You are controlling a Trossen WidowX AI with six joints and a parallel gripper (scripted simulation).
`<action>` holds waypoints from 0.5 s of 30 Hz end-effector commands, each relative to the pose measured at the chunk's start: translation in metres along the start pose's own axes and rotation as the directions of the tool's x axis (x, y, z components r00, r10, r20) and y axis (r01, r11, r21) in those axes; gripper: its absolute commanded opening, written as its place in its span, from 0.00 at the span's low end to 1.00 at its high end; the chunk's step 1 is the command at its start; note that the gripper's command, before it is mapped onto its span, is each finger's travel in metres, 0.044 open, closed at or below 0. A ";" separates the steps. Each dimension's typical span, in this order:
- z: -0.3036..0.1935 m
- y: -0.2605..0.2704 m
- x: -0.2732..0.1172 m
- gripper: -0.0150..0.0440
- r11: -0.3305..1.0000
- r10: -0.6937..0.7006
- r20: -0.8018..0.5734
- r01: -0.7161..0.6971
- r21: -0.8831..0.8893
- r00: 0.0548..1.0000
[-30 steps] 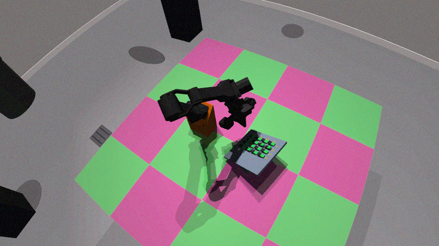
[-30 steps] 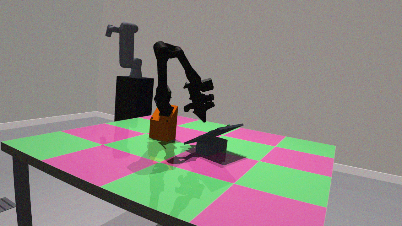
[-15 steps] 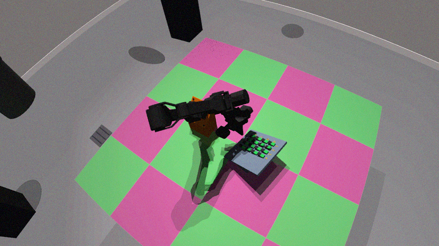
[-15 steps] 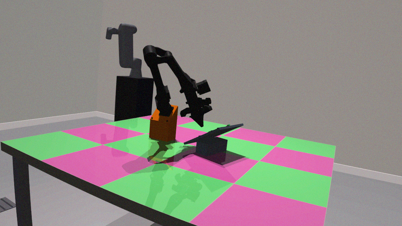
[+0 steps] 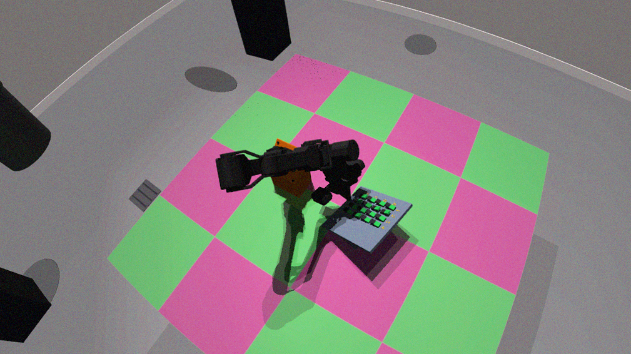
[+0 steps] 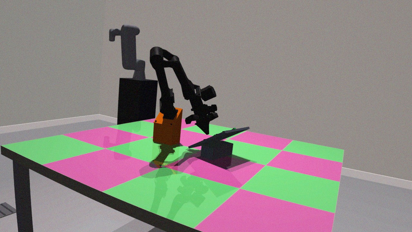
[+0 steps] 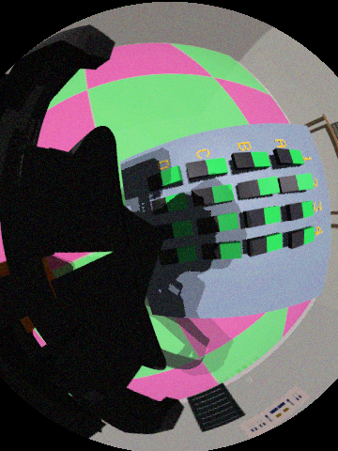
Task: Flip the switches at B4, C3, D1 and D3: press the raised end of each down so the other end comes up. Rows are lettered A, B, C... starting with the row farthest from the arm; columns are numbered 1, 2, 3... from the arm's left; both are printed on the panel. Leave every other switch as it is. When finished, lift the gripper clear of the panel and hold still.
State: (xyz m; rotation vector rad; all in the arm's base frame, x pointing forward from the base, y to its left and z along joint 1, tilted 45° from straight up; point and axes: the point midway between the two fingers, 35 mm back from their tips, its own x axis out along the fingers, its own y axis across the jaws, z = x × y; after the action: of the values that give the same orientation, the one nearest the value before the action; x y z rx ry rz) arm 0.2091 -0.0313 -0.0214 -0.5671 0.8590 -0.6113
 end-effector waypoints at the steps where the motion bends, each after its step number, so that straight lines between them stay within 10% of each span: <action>1: -0.004 -0.001 0.004 0.25 1.000 -0.003 -0.008 0.003 -0.013 1.000; 15: -0.004 -0.001 0.017 0.25 1.000 -0.003 -0.008 0.003 -0.013 1.000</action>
State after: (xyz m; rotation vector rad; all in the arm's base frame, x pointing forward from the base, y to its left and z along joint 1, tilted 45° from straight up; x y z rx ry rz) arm 0.2157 -0.0424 -0.0294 -0.5704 0.8589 -0.6138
